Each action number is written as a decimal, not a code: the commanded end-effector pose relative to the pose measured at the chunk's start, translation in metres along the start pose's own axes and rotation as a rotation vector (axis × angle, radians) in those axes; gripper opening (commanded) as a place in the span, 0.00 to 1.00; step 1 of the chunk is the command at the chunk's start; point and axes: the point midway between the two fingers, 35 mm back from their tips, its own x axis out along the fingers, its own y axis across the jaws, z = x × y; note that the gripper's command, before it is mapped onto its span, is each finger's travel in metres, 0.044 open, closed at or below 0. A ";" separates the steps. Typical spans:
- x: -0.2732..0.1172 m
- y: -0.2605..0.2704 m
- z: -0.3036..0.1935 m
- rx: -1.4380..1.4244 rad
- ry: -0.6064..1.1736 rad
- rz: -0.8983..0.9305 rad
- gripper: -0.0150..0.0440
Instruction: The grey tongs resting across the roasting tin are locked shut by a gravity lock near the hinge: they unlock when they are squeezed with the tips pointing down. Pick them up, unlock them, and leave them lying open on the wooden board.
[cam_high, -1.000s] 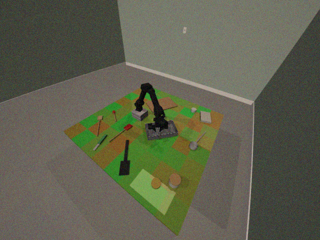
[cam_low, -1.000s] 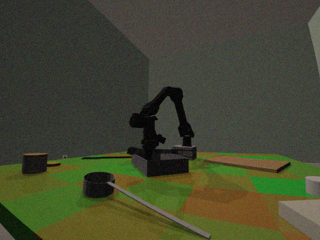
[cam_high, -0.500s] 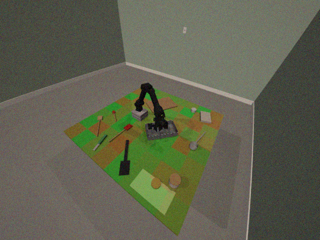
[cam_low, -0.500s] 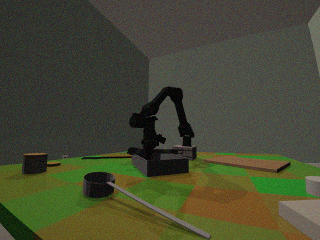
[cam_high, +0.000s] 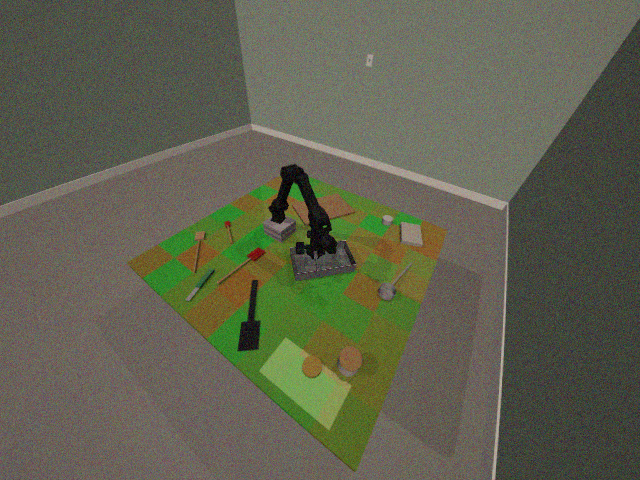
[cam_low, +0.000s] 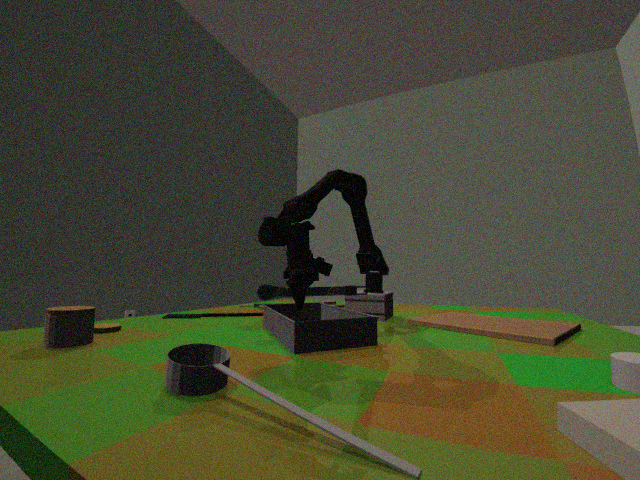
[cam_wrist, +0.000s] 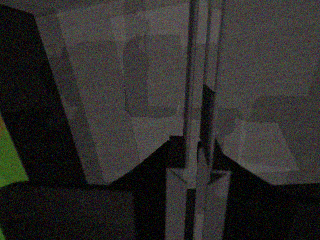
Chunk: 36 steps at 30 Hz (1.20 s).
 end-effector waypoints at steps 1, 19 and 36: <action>-0.057 -0.002 -0.003 -0.001 0.039 -0.020 0.00; -0.067 -0.011 0.007 0.029 0.032 -0.020 0.00; -0.066 -0.082 0.076 0.208 0.032 -0.026 0.00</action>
